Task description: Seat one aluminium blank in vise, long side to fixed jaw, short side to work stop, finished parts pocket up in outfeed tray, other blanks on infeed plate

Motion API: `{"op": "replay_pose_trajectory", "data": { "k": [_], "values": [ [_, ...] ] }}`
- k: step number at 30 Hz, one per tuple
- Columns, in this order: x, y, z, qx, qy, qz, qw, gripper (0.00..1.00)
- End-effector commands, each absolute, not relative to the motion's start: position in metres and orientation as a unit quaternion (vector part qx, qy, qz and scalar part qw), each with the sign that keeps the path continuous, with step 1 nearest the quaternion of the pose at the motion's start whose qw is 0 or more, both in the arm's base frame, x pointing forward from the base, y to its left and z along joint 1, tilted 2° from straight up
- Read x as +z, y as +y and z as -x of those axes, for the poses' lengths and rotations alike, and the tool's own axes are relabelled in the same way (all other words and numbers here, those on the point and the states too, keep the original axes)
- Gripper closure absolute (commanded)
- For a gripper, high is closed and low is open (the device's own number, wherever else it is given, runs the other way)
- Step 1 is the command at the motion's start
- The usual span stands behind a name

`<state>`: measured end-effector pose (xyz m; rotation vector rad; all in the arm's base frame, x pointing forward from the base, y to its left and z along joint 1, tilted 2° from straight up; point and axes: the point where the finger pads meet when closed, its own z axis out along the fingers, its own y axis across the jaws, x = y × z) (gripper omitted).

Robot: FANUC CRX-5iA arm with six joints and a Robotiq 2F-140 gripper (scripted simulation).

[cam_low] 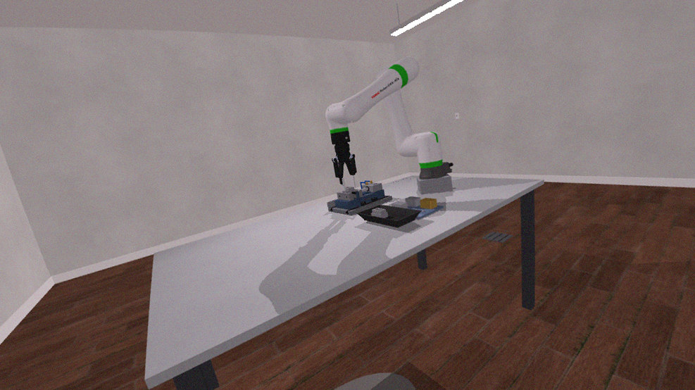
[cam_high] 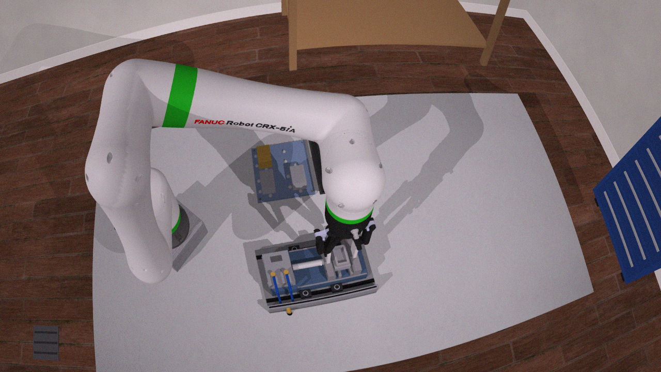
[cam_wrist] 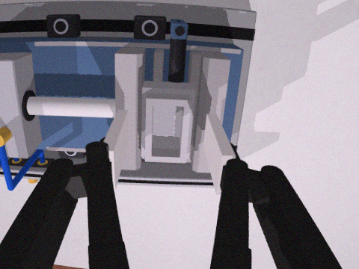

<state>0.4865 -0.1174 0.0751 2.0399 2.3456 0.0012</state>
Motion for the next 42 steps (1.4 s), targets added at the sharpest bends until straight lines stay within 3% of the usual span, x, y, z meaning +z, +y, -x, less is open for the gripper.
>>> {"op": "replay_pose_trajectory", "data": {
  "k": [1,3,4,42],
  "values": [
    [0.0753,-0.1174,-0.4866,0.000,0.754,-0.656,0.017,0.60],
    [0.0753,-0.1174,-0.4866,0.000,0.754,-0.656,0.017,0.60],
    [0.0753,-0.1174,-0.4866,0.000,0.754,-0.656,0.017,1.00],
    [0.0753,-0.1174,-0.4866,0.000,0.754,-0.656,0.017,1.00]
  ]
}}
